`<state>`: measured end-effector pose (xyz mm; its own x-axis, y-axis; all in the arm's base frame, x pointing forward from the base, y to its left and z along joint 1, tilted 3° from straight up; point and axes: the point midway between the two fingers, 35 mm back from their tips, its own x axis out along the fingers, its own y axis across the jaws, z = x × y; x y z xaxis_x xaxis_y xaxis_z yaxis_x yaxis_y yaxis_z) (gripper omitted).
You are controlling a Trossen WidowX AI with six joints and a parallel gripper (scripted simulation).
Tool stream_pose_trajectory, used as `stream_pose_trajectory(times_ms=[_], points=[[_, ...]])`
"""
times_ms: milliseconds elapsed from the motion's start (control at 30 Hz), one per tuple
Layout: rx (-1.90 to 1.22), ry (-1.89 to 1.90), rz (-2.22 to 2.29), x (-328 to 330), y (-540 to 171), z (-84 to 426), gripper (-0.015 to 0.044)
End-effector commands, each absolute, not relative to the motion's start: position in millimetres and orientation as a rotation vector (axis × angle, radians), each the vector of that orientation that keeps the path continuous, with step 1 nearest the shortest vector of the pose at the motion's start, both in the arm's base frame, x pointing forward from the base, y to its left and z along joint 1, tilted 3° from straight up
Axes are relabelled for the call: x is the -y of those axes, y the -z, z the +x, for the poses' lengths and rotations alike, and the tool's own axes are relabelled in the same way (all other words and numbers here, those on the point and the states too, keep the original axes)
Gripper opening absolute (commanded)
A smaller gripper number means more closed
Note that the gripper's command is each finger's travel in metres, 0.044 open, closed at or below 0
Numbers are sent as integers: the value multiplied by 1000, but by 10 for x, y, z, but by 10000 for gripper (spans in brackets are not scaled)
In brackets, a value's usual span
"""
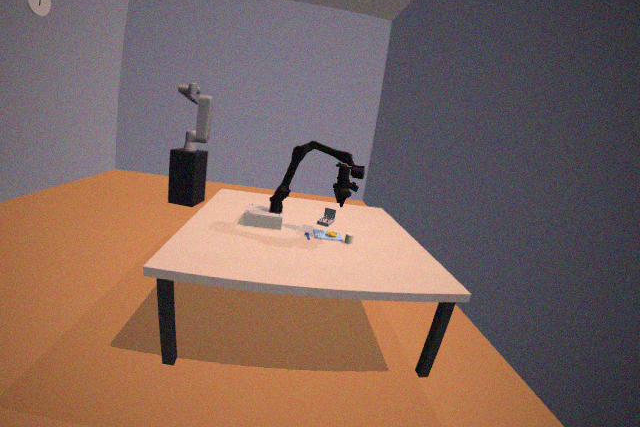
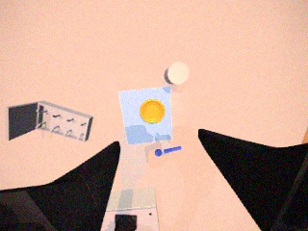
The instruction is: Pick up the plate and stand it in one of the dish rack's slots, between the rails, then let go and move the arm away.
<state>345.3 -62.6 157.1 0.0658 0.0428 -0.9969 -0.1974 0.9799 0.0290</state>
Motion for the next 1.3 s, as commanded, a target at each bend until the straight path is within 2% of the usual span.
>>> stream_pose_trajectory(times_ms=[0,200,1267], points=[[-1518,-187,-129,673,-1199,3472,400],[-1519,-187,-129,685,-438,3387,400],[-1519,-187,-128,608,-7,3399,400]])
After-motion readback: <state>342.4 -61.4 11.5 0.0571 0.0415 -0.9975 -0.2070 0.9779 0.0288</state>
